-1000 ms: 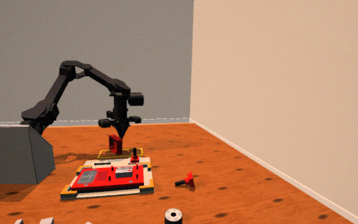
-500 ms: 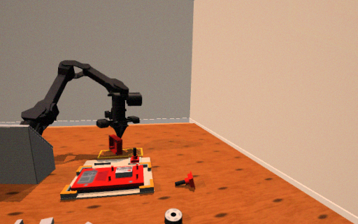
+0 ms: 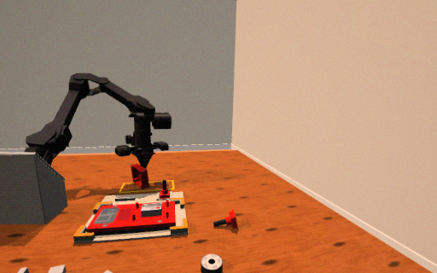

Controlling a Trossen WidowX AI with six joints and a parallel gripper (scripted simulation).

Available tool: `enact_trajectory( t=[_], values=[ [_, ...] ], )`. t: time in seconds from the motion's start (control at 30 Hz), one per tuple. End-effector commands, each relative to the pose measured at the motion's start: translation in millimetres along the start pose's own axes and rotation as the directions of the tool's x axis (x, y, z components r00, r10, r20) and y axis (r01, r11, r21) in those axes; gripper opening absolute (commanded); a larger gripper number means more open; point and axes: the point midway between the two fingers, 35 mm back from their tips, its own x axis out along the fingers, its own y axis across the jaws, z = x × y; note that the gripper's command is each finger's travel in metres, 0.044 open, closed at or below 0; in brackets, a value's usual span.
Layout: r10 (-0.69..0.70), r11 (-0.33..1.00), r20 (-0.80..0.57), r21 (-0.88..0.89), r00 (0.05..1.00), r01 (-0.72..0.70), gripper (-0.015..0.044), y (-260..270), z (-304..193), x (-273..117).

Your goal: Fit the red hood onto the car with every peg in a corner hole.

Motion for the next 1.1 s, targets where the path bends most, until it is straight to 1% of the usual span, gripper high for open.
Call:
enact_trajectory(
  t=[0.0,1.07],
  values=[
    [-0.007,1.000,-0.001,-0.010,1.000,0.007,0.0000,1,1,-2],
    [-0.006,1.000,-0.001,-0.009,1.000,0.006,0.0000,20,1,-1]
  ],
)
